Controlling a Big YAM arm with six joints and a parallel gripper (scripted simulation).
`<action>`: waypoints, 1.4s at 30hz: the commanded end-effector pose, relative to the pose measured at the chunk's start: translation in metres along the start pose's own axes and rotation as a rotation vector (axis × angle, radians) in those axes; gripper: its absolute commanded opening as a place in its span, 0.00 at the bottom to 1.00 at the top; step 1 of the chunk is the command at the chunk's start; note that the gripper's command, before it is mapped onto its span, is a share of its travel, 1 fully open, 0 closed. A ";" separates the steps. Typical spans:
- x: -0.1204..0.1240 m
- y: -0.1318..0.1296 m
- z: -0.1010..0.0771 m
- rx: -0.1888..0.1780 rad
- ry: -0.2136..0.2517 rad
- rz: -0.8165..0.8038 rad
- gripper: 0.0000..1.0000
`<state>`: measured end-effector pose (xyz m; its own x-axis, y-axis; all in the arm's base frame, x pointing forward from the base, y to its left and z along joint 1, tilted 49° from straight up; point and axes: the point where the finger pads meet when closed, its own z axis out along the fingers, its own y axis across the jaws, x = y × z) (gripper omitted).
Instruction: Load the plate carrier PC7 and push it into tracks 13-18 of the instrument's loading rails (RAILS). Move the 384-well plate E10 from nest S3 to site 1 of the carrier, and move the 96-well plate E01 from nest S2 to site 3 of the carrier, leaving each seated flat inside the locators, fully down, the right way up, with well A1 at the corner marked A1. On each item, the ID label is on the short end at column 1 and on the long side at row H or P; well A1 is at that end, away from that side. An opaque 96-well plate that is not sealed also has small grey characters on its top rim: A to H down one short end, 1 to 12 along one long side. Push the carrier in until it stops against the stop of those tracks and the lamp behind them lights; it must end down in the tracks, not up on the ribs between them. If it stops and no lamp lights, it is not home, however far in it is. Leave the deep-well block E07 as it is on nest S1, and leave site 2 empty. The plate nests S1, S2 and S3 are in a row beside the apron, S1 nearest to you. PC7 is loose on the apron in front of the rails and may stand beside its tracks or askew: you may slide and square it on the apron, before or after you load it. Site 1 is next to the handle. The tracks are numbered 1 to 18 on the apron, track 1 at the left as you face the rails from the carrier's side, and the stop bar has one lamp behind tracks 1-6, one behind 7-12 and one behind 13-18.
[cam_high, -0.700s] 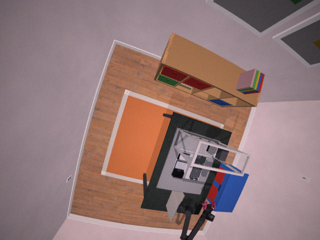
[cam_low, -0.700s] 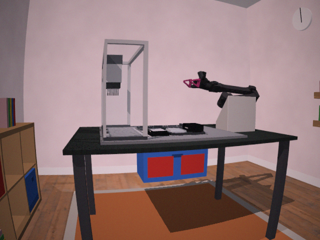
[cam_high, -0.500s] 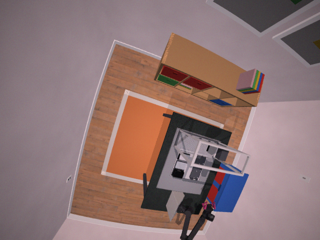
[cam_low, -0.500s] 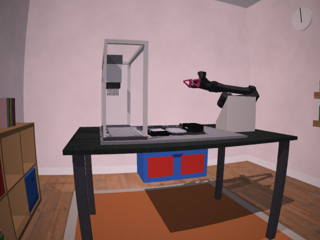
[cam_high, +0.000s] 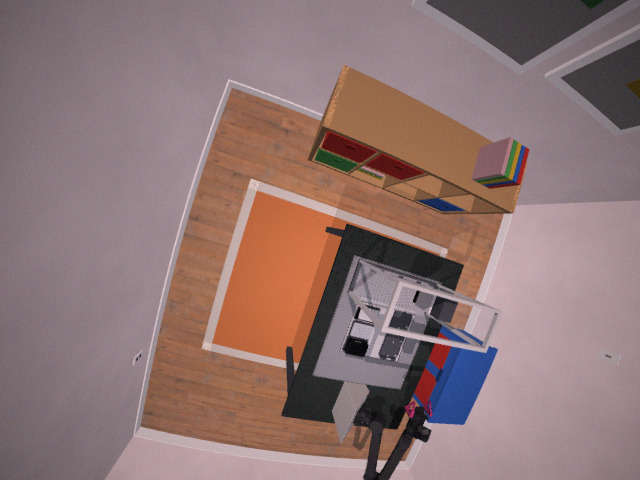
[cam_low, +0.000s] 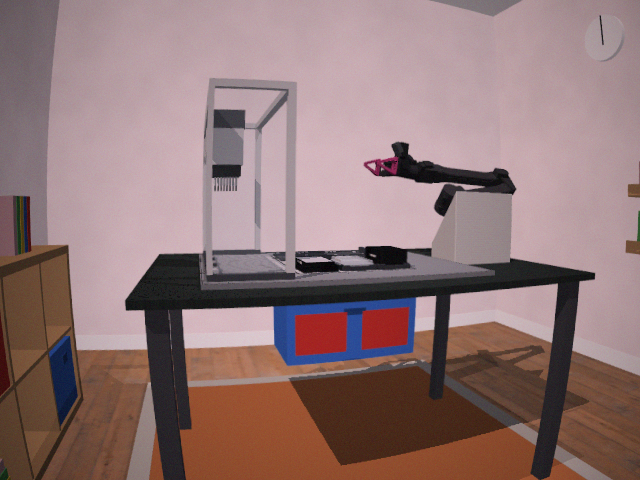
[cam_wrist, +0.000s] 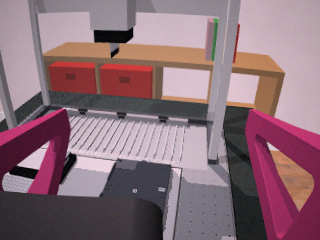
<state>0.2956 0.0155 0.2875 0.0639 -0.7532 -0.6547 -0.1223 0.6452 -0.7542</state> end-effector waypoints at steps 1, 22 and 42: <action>-0.012 -0.010 0.018 -0.043 0.031 0.082 1.00; 0.032 0.027 0.077 -0.232 0.526 0.412 1.00; 0.076 0.083 0.121 -0.228 1.111 0.507 1.00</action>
<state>0.3978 0.0088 0.1609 -0.8838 -0.2580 -0.3904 -0.1135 0.9275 -0.3561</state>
